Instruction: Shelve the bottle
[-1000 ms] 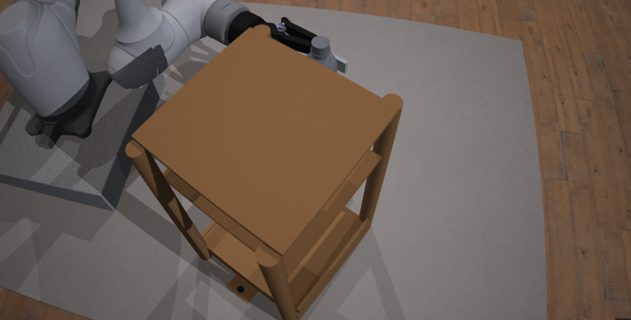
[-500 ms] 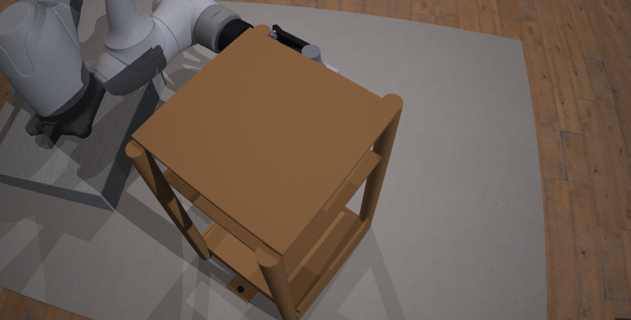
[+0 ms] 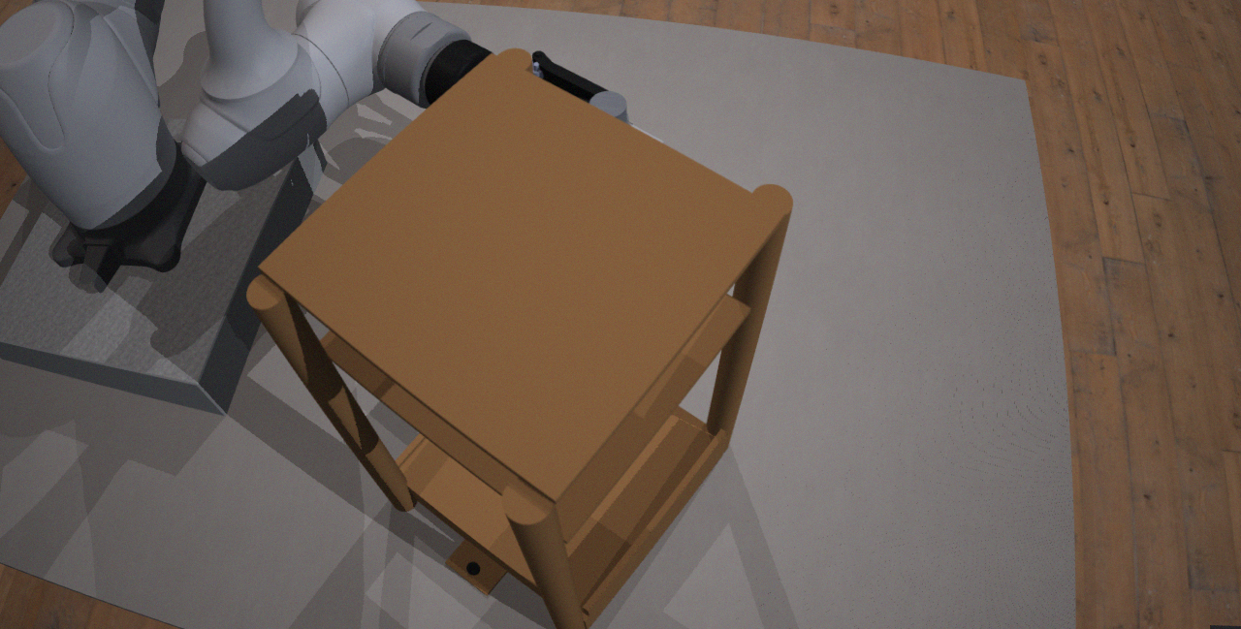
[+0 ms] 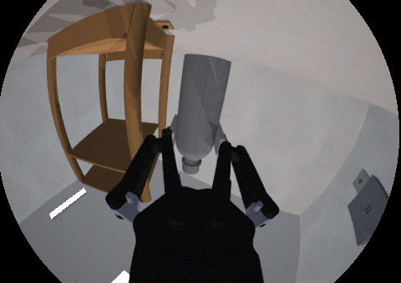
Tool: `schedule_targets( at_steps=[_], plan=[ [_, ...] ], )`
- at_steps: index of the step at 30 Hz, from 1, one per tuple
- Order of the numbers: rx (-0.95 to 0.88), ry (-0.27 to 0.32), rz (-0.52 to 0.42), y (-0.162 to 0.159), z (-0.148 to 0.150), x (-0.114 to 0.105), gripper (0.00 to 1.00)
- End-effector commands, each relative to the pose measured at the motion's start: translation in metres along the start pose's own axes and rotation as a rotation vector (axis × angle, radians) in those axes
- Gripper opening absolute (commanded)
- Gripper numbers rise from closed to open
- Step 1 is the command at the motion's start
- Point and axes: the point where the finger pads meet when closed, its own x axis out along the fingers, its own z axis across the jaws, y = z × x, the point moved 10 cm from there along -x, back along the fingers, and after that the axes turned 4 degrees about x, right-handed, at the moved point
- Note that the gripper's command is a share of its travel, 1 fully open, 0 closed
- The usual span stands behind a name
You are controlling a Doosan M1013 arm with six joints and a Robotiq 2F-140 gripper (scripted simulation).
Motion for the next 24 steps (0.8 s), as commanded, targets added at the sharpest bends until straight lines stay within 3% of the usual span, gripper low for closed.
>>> schedule_targets(
  at_steps=[1,24],
  plan=[
    [0.0,0.0,0.0,0.0,0.0,0.0,0.0],
    [0.0,0.0,0.0,0.0,0.0,0.027,0.0]
  ],
)
